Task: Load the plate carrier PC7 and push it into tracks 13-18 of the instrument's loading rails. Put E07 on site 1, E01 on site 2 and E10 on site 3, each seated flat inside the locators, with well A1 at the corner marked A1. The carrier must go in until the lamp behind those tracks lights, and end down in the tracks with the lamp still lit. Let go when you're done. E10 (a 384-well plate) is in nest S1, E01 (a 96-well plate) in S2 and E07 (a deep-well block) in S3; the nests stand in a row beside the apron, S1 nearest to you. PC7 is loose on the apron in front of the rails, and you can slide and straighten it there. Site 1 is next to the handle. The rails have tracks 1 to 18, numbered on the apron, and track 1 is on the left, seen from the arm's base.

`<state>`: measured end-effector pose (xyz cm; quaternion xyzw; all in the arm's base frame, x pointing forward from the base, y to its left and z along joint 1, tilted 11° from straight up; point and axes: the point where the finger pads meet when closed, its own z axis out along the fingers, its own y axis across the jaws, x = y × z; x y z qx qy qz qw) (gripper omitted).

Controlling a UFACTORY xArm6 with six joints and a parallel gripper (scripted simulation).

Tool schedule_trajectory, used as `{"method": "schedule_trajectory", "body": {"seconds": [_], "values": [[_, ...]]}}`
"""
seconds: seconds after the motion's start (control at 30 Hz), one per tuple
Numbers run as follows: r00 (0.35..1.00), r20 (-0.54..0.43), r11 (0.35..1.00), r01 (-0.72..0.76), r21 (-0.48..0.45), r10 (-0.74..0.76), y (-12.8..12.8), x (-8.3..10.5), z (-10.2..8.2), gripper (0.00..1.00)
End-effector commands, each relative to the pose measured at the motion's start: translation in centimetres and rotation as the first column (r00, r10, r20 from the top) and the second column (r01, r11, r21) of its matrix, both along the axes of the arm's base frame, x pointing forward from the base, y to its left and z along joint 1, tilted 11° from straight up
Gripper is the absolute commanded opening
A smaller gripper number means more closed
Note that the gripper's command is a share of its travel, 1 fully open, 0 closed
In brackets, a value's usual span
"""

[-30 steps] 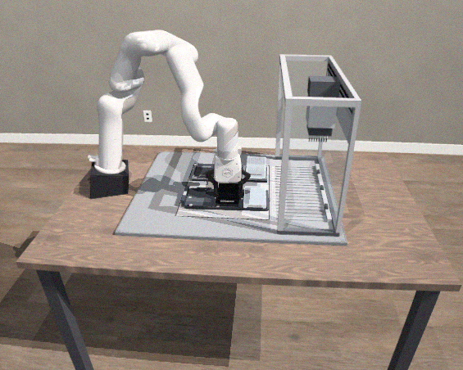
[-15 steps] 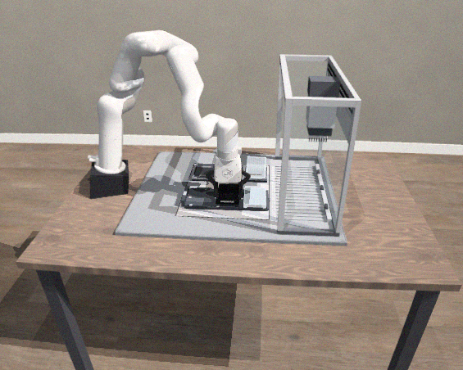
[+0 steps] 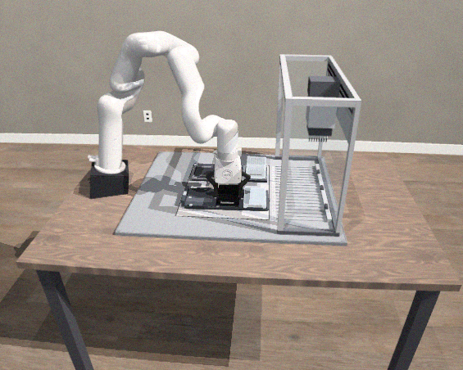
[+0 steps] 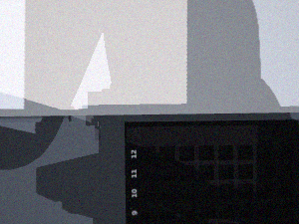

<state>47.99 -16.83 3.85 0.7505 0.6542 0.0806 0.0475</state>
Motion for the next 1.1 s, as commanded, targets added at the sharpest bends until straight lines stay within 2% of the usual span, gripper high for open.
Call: {"method": "schedule_trajectory", "body": {"seconds": [0.0, 0.3, 0.9, 0.93, 1.07], "values": [[1.000, 0.003, 1.000, 0.000, -0.001, 0.000, -0.04, 0.16, -0.11, 0.00], [1.000, 0.003, 1.000, 0.000, -0.001, 0.000, -0.02, 0.27, -0.70, 0.00], [1.000, 0.004, 1.000, 0.000, -0.001, 0.000, -0.02, 0.28, -0.71, 0.00], [1.000, 0.003, 1.000, 0.000, -0.001, 0.000, -0.02, 0.29, -0.78, 1.00], [1.000, 0.003, 1.000, 0.000, -0.001, 0.000, -0.02, 0.29, -0.78, 1.00]]}}
